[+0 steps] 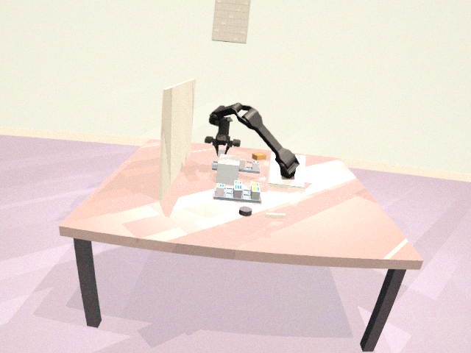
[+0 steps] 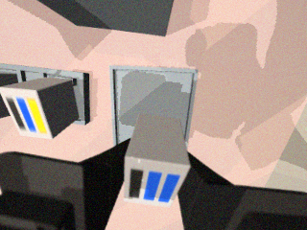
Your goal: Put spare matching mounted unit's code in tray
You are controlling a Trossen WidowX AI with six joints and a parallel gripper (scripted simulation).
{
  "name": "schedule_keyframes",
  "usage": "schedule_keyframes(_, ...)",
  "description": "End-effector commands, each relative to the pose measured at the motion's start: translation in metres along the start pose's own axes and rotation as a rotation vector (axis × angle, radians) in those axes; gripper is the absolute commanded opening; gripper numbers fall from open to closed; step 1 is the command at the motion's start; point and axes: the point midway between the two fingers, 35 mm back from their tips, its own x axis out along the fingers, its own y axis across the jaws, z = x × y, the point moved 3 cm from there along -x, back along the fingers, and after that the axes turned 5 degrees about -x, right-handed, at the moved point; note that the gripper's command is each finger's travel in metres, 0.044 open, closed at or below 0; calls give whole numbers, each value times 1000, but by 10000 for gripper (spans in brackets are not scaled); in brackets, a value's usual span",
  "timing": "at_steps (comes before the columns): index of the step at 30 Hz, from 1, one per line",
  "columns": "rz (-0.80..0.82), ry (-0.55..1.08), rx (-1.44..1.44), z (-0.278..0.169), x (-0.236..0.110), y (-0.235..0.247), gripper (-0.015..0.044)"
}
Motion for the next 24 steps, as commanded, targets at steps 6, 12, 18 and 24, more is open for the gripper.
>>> schedule_keyframes(6,1,-7,7,2,8,2,0)
schedule_keyframes(12,1,-8,6,2,12,2,0)
schedule_keyframes(18,1,-8,6,3,16,3,0)
schedule_keyframes(24,2,-9,6,3,20,4,0)
